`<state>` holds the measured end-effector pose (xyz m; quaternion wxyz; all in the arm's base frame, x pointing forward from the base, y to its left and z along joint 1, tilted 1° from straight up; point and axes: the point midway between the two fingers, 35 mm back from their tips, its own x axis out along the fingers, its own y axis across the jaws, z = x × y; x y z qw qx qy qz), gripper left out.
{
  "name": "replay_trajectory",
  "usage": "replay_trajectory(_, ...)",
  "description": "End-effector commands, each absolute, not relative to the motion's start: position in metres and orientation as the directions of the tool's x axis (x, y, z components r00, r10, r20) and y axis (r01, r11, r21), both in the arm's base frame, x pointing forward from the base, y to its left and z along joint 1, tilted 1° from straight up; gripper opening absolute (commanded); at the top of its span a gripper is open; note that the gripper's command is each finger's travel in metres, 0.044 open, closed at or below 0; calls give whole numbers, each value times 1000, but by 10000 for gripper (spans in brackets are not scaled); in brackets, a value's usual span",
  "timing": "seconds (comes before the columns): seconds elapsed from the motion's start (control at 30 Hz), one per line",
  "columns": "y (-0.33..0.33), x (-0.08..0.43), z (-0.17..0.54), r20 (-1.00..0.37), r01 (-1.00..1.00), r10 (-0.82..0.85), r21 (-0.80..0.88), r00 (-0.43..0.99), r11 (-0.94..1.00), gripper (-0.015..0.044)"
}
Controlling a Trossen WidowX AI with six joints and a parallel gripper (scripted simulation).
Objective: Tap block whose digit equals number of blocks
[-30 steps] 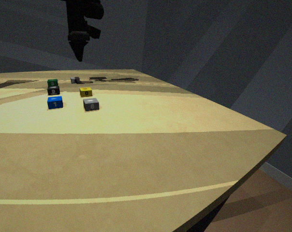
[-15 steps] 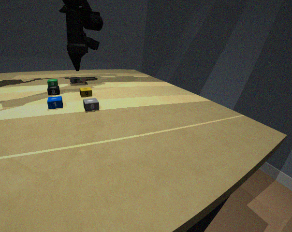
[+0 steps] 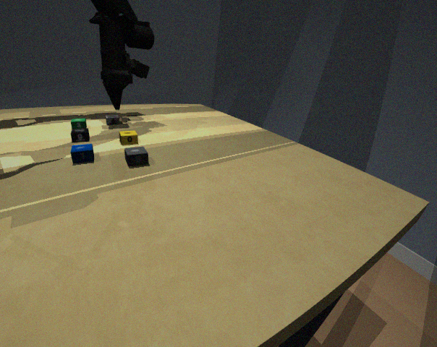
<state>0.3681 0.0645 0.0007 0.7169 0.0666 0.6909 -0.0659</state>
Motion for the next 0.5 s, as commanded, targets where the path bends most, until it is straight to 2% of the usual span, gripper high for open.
replay_trajectory(0.0, 64, 366, -9, -1000, 182, -5, 0, 25, 983, 20)
replay_trajectory(0.47, 64, 365, -21, -1000, 182, -5, 0, 25, 983, 20)
